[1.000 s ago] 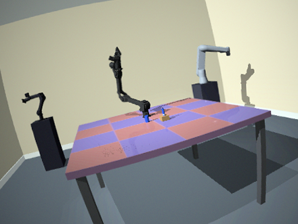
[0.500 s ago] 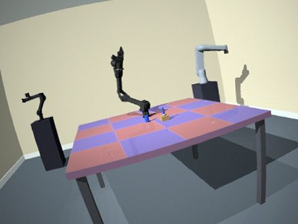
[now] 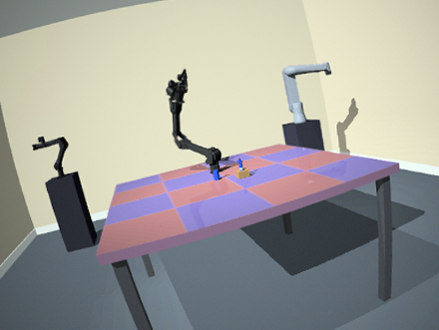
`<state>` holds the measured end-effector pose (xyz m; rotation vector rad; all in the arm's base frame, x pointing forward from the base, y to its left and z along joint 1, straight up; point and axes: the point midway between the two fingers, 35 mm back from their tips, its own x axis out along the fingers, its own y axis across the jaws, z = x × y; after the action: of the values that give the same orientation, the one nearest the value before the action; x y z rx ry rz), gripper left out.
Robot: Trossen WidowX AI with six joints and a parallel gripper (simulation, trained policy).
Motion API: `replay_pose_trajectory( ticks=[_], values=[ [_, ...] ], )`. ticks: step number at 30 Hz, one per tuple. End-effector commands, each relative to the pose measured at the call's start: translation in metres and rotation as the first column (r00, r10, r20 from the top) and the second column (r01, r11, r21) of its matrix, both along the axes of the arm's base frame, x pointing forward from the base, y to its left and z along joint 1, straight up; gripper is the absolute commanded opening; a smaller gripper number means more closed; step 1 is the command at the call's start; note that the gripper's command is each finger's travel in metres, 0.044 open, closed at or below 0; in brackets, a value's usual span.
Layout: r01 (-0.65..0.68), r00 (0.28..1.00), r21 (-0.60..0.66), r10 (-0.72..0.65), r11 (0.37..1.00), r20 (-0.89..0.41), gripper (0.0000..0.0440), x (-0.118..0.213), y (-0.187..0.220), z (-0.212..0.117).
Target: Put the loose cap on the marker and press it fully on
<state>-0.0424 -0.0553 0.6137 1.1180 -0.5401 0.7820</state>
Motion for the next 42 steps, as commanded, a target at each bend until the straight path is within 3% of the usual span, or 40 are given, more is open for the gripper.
replay_pose_trajectory(
  ticks=[1, 21, 42],
  values=[
    [-0.019, 0.999, -0.020, 0.018, 1.000, -0.042, 0.0317, 0.009, 0.008, -0.006],
    [-0.099, 0.958, -0.093, 0.069, 0.991, -0.278, 0.0321, 0.056, 0.043, -0.043],
    [-0.170, 0.854, -0.135, 0.077, 0.976, -0.515, 0.0325, 0.097, 0.075, -0.087]
  ],
)
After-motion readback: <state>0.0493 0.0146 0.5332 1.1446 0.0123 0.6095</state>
